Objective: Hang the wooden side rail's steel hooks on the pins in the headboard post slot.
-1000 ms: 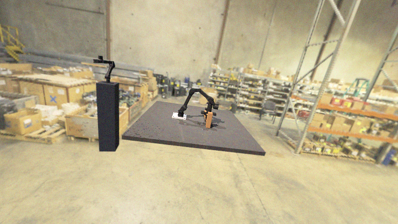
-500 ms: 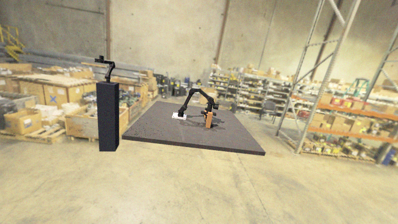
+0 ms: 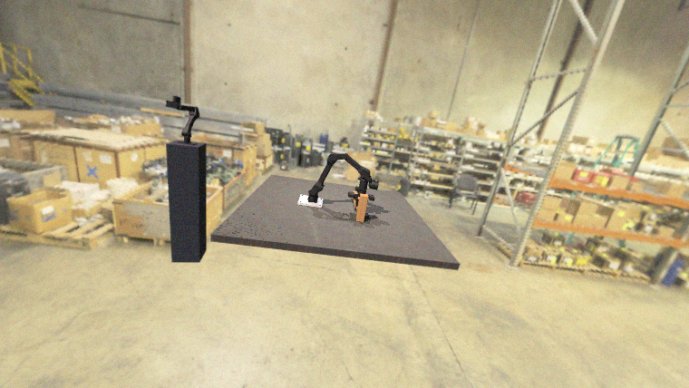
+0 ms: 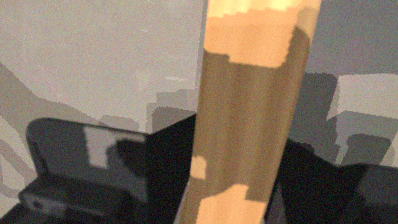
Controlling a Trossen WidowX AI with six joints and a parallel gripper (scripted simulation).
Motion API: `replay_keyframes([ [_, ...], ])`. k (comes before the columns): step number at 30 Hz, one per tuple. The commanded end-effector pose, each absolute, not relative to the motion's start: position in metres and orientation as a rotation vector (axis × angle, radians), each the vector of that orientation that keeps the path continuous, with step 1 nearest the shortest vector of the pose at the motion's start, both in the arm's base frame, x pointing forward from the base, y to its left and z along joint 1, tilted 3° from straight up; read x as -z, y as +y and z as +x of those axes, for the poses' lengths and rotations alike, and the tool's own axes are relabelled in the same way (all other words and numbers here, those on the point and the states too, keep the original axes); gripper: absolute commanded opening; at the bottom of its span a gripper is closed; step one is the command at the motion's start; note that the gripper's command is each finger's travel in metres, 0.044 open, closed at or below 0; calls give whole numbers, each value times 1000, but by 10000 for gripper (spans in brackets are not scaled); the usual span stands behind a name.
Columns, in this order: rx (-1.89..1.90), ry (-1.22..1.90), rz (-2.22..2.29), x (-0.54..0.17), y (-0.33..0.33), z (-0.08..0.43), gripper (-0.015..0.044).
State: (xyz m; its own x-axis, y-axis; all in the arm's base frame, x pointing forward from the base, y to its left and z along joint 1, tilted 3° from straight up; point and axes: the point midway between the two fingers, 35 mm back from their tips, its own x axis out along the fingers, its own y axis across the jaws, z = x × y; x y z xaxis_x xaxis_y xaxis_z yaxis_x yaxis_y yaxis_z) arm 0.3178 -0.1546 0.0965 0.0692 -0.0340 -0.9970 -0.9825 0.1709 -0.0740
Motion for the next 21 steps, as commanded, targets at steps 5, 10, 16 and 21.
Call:
replay_keyframes([
  [5,-1008,1249,-1142,-98,-156,320,0],
  [10,-1008,1249,-1142,-97,-156,320,0],
  [16,-1008,1249,-1142,-96,-156,320,0],
  [21,-1008,1249,-1142,-96,-156,320,0],
])
